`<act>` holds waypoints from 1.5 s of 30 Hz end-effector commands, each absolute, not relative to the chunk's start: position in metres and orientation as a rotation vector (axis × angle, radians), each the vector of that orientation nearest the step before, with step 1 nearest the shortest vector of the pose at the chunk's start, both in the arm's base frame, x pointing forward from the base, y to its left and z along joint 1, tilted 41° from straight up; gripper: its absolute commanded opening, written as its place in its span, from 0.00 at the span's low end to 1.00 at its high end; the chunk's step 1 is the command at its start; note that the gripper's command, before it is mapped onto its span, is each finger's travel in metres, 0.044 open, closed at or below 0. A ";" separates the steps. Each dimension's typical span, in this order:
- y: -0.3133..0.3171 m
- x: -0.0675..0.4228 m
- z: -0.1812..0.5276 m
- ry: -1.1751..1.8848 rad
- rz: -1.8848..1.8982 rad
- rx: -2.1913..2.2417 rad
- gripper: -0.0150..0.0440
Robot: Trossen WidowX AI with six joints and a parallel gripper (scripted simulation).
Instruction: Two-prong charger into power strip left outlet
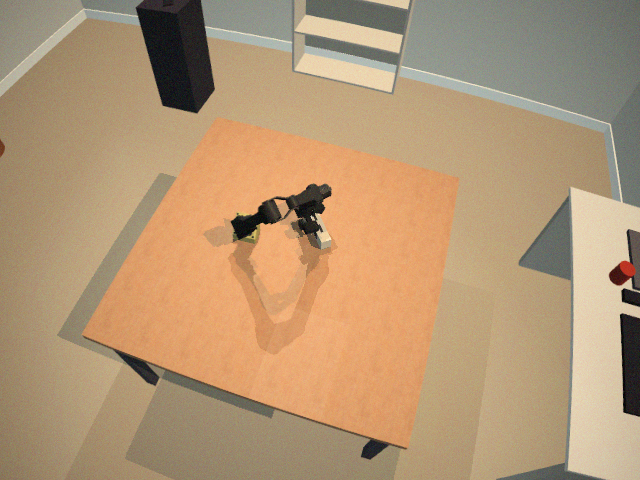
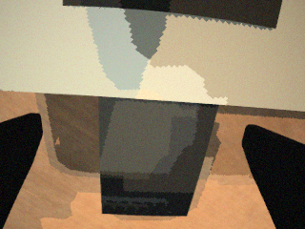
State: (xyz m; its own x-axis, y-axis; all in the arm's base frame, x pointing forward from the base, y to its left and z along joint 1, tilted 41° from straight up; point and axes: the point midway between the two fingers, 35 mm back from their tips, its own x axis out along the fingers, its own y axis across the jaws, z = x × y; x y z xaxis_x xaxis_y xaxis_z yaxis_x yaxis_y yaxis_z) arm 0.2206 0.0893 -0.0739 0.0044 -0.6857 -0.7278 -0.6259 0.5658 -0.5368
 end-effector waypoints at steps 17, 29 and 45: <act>0.085 0.213 -0.068 1.662 -0.065 -1.101 1.00; 0.078 0.203 -0.064 1.661 -0.065 -1.101 1.00; 0.069 0.188 -0.058 1.661 -0.065 -1.102 1.00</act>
